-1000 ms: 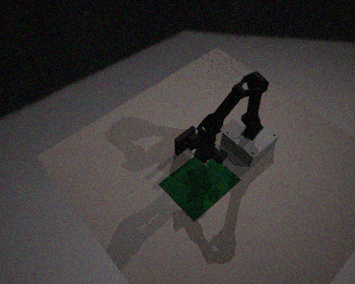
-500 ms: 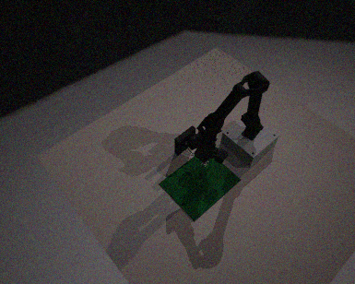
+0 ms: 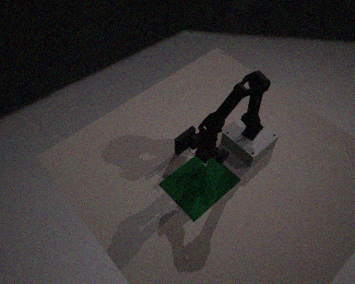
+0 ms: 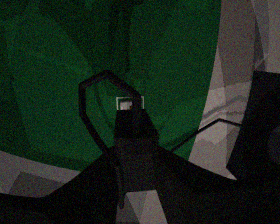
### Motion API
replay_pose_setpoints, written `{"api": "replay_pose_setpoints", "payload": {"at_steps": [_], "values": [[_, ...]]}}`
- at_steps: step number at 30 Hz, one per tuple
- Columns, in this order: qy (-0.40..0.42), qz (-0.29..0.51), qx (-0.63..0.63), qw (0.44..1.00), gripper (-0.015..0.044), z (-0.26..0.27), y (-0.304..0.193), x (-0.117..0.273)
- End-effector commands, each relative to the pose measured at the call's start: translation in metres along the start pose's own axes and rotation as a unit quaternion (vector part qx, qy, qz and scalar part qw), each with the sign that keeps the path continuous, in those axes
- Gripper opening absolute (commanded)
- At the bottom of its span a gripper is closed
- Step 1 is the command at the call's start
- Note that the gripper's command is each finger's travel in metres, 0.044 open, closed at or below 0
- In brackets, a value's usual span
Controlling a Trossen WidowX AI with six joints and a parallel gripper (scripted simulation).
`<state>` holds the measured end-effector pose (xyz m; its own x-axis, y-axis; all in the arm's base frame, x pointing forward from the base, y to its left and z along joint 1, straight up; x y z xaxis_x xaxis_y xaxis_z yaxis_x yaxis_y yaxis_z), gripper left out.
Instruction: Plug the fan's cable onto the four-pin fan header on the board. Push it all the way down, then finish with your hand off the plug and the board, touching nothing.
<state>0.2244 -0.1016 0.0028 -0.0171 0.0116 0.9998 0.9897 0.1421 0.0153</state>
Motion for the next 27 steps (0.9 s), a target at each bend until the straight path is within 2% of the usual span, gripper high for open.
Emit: {"api": "replay_pose_setpoints", "payload": {"at_steps": [1, 27], "values": [[0.003, 0.003, -0.001, 1.000, 0.0000, 0.002, -0.003, -0.001], [0.003, 0.003, 0.000, 1.000, 0.0000, 0.001, -0.003, -0.011]]}}
Point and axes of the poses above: the point midway between the two fingers, 35 mm back from their tips, its own x axis back along the fingers, its own z axis across the jaws, y = z × x, the point moved 1 cm from there along x, back along the fingers, and after that the axes turned 7 degrees about x, right-handed, at the moved point
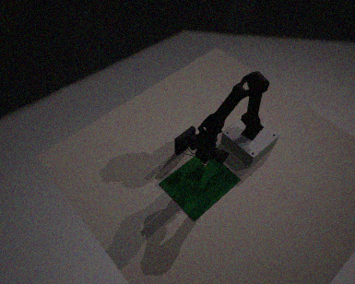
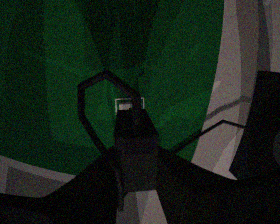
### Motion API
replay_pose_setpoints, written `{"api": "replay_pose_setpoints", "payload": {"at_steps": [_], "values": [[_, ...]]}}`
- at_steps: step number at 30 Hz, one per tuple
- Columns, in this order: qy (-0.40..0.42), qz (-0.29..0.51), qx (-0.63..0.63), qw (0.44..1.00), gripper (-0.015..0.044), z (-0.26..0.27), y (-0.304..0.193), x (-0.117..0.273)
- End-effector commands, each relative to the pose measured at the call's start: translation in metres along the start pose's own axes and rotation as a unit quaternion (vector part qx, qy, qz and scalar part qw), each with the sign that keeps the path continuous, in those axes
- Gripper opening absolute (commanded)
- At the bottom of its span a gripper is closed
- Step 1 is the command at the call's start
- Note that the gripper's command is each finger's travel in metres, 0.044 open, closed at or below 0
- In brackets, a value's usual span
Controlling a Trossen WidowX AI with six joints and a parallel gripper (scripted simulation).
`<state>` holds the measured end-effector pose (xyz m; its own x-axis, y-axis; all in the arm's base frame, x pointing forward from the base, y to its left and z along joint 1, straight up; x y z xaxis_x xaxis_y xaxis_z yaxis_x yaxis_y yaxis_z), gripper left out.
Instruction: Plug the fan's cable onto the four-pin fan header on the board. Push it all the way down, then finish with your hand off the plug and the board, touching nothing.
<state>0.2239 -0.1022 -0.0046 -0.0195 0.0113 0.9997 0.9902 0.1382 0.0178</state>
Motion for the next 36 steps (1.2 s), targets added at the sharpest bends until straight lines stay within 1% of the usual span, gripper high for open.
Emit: {"api": "replay_pose_setpoints", "payload": {"at_steps": [1, 36], "values": [[0.003, 0.004, 0.002, 1.000, 0.0000, 0.002, -0.002, -0.004], [0.003, 0.004, 0.002, 1.000, 0.0000, 0.002, -0.003, -0.018]]}}
Point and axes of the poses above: the point midway between the two fingers, 35 mm back from their tips, its own x axis back along the fingers, its own z axis across the jaws, y = z × x, the point moved 1 cm from there along x, back along the fingers, and after that the axes turned 7 degrees about x, right-handed, at the moved point
